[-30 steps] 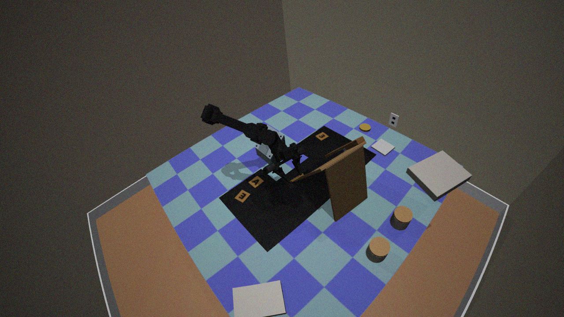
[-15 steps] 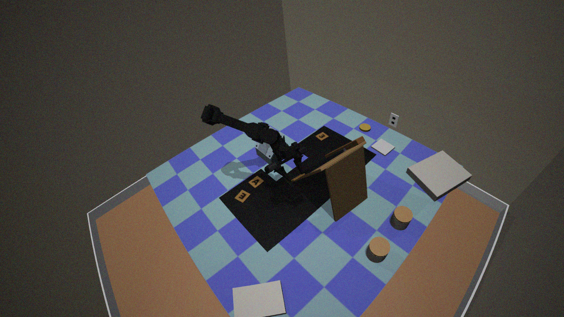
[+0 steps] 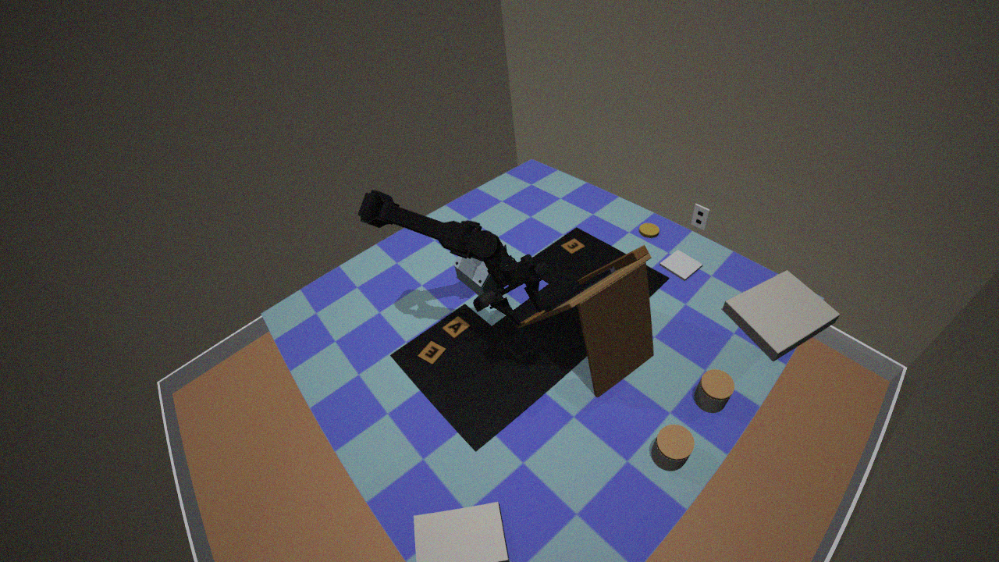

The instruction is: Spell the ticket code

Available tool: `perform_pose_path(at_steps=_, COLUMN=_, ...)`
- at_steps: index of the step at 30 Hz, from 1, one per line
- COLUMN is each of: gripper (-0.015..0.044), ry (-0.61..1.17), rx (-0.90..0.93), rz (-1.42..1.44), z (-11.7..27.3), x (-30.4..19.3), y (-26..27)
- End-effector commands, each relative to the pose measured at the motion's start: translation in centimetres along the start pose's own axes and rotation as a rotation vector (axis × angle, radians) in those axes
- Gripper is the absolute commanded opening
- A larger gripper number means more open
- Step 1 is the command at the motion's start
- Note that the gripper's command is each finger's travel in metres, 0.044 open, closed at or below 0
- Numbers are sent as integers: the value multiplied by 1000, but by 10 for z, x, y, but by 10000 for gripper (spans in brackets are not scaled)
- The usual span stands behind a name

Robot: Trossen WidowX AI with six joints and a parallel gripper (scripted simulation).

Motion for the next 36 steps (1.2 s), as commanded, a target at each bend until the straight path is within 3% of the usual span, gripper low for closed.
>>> perform_pose_path(at_steps=1, gripper=0, ry=5, rx=0, rz=1, z=-1, x=-2, y=4)
perform_pose_path(at_steps=36, gripper=0, ry=5, rx=1, rz=1, z=-1, x=-5, y=21)
Point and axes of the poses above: the point midway between the two fingers, 35 mm back from their tips, its own z axis back along the fingers, its own y axis across the jaws, x = y × z, the point moved 5 cm from there along z, back along the fingers, and after that the axes turned 10 degrees about -z, right-handed, at the moved point
